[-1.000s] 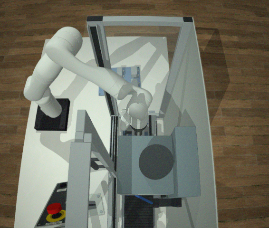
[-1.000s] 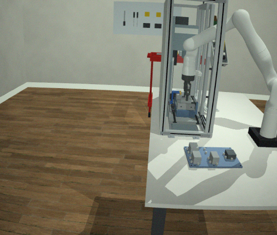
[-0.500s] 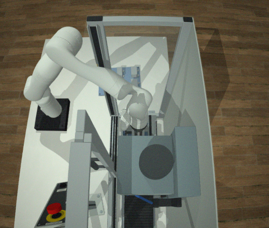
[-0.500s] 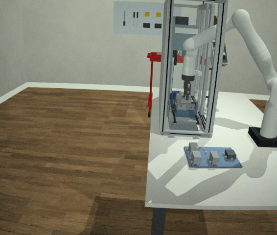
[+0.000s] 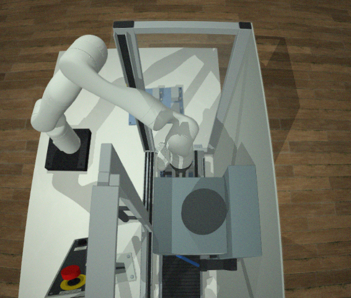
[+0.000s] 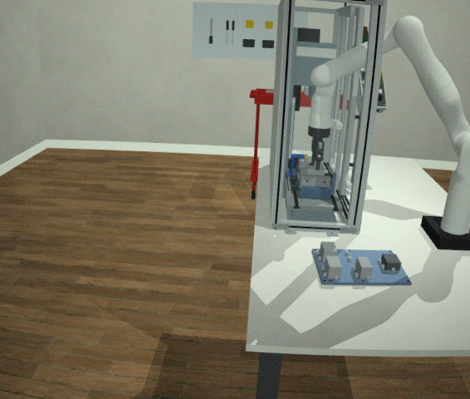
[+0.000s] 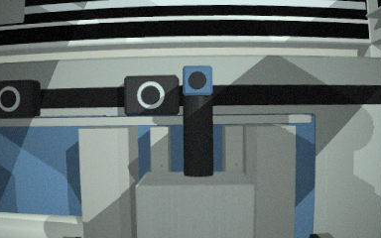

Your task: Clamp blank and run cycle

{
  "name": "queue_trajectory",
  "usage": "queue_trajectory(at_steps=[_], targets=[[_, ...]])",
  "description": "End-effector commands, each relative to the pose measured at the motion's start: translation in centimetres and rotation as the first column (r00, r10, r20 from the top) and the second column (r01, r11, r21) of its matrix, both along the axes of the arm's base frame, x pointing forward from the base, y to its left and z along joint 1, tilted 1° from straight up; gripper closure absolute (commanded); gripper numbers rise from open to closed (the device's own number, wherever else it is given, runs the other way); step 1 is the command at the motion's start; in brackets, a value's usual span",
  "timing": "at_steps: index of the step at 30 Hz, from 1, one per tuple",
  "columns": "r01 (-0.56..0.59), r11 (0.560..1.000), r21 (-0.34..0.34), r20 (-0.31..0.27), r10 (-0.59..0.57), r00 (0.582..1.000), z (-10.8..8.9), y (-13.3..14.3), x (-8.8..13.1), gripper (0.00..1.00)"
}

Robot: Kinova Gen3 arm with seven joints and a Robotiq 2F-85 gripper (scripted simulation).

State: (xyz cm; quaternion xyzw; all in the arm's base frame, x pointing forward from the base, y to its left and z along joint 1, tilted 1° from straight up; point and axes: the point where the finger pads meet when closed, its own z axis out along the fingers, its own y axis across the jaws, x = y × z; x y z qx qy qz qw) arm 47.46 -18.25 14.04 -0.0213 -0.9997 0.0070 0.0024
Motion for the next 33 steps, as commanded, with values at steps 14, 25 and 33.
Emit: queue_trajectory(at_steps=[14,25,33], targets=[[0.000,1.000,-0.001,0.002,0.000,1.000,0.09,-0.02,0.05,0.00],[0.000,1.000,-0.001,0.002,0.000,1.000,0.09,-0.02,0.05,0.00],[0.000,1.000,-0.001,0.002,0.000,1.000,0.89,0.00,0.05,0.00]])
